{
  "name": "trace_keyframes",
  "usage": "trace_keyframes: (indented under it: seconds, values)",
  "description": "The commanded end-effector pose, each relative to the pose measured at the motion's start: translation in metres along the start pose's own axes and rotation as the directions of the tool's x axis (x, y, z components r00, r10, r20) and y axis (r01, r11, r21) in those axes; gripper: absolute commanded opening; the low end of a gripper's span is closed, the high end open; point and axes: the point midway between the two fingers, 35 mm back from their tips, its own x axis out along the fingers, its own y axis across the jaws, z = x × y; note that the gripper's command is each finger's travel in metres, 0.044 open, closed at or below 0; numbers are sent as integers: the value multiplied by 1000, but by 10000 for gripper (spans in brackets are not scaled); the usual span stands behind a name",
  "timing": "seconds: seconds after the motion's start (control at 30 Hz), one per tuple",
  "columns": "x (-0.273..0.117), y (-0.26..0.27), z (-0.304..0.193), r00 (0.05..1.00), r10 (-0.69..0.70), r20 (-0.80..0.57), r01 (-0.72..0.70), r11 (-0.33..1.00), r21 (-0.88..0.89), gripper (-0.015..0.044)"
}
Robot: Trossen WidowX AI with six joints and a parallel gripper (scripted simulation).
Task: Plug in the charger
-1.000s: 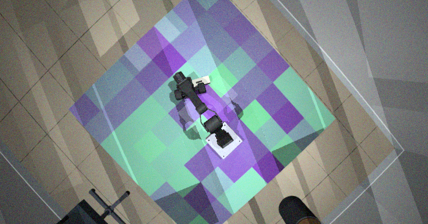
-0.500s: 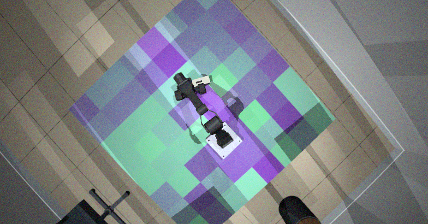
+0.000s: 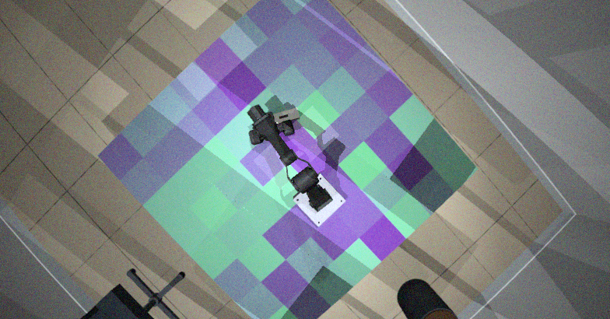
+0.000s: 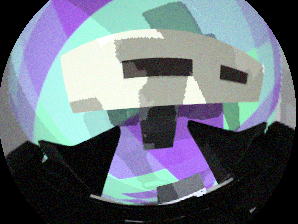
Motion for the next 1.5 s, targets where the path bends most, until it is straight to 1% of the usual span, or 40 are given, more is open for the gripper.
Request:
trace_keyframes:
  seconds: [0.0,1.47]
  values:
    - [1,0,-4,1000,-5,0,5,1000,3,440]
    - [5,0,-54,1000,-4,-2,4,1000,3,440]
